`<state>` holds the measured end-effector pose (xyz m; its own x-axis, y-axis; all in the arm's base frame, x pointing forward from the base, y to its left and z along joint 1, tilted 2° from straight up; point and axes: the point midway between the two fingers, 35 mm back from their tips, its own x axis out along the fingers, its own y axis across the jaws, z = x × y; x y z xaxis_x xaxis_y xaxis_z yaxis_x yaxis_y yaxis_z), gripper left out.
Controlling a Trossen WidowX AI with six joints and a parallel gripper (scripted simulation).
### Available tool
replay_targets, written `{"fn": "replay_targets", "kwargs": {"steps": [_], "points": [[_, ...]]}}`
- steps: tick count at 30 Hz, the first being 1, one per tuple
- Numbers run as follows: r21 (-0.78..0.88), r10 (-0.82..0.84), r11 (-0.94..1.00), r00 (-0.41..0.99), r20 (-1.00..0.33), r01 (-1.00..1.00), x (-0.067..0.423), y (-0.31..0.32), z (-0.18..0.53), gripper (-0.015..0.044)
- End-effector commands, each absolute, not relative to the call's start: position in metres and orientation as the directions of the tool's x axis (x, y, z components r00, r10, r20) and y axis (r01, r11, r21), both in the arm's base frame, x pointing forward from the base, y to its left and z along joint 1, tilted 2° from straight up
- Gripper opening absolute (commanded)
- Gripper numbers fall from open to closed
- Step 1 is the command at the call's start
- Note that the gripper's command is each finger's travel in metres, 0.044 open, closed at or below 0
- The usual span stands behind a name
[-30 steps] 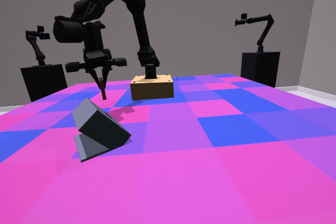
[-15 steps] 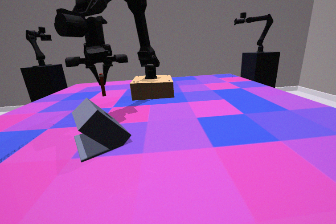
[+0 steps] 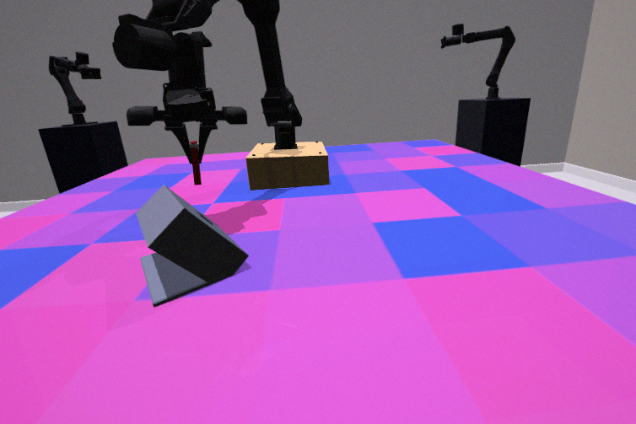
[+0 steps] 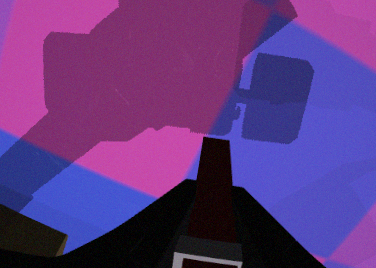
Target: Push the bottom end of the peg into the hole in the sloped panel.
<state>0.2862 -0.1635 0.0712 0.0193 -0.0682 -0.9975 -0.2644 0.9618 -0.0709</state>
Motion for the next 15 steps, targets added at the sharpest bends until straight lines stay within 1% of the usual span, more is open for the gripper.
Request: {"fn": "replay_targets", "kwargs": {"steps": [1, 15], "points": [[-0.093, -0.09, 0.966, 0.022, -0.996, -0.239, 0.2882, -0.1623, 0.0721, 0.0], [-0.152, -0.15, 0.976, 0.022, -0.988, -0.154, 0.2962, -0.1548, 0.0701, 0.0]]}}
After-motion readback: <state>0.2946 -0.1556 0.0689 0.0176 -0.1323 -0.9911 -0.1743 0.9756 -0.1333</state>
